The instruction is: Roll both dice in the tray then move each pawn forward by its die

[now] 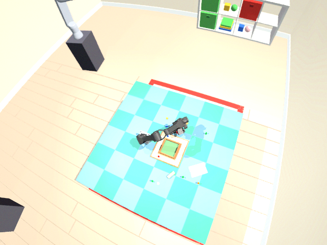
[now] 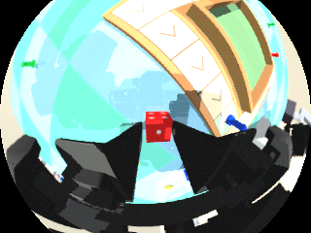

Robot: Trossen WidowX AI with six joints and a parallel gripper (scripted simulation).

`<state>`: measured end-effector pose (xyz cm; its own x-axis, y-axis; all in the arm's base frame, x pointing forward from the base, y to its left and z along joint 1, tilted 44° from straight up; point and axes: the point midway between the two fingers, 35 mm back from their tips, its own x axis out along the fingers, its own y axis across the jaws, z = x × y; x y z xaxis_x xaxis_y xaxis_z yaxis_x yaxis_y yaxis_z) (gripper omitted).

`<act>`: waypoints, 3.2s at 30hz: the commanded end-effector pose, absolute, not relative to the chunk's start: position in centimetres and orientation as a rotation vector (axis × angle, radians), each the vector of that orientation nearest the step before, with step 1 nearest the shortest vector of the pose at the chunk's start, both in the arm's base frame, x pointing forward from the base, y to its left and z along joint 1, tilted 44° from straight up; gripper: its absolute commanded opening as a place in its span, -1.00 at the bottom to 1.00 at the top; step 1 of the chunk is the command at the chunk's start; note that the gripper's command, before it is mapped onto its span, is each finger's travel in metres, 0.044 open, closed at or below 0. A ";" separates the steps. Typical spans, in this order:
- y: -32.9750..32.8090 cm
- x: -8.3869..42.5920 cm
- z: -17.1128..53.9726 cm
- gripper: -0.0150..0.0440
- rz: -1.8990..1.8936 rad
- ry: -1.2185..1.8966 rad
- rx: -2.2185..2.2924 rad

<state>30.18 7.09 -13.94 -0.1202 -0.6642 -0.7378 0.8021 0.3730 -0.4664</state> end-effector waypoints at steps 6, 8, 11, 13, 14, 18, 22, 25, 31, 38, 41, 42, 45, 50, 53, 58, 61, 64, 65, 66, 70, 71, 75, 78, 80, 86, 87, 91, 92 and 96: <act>7.0 30.2 -14.0 -0.25 -1.256 1.134 0.149; 7.1 30.2 -13.9 -0.43 -1.255 1.134 0.149; 8.0 30.6 -13.0 -0.49 -1.254 1.135 0.150; 8.9 30.9 -12.1 -0.49 -1.254 1.135 0.151; 9.3 31.1 -11.6 -0.49 -1.253 1.136 0.151; 11.0 31.5 -9.6 -0.49 -1.253 1.137 0.152; 12.6 31.7 -7.6 -0.49 -1.253 1.137 0.152; 13.8 31.7 -5.9 -0.49 -1.253 1.138 0.152; 14.7 31.7 -4.5 -0.49 -1.251 1.141 0.147; 13.4 31.8 -3.6 -0.49 -1.133 1.254 0.006; 12.8 31.8 -3.1 -0.49 -1.075 1.305 -0.061; 12.6 31.9 -3.0 -0.49 -1.055 1.321 -0.083; 12.0 31.9 -2.5 -0.49 -0.994 1.369 -0.151; 10.9 31.8 -1.8 -0.49 -0.890 1.444 -0.263; 10.3 31.8 -1.4 -0.49 -0.825 1.486 -0.330; 9.3 31.7 -0.7 -0.49 -0.714 1.552 -0.442; 8.6 31.6 -0.3 -0.49 -0.646 1.589 -0.509; 8.0 31.5 0.0 -0.49 -0.576 1.623 -0.576; 7.8 31.4 0.2 -0.49 -0.553 1.634 -0.598; 7.6 31.4 0.3 -0.49 -0.529 1.645 -0.621; 6.7 31.2 0.8 -0.49 -0.432 1.685 -0.709; 6.5 31.2 0.9 -0.49 -0.408 1.695 -0.731; 5.7 30.9 1.4 -0.49 -0.309 1.731 -0.820; 5.1 30.7 1.7 -0.49 -0.232 1.755 -0.885; 4.6 30.6 2.0 -0.49 -0.181 1.770 -0.929; 3.4 30.1 2.6 -0.49 -0.023 1.809 -1.058; 3.2 30.0 2.7 -0.49 0.004 1.815 -1.080; 2.4 29.6 3.1 -0.49 0.113 1.834 -1.165; 2.2 29.5 3.2 -0.49 0.140 1.839 -1.186; 1.4 29.1 3.6 -0.49 0.252 1.853 -1.269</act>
<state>29.41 2.05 3.25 -0.1226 -0.6643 -0.7373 -0.7927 0.5126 -0.3300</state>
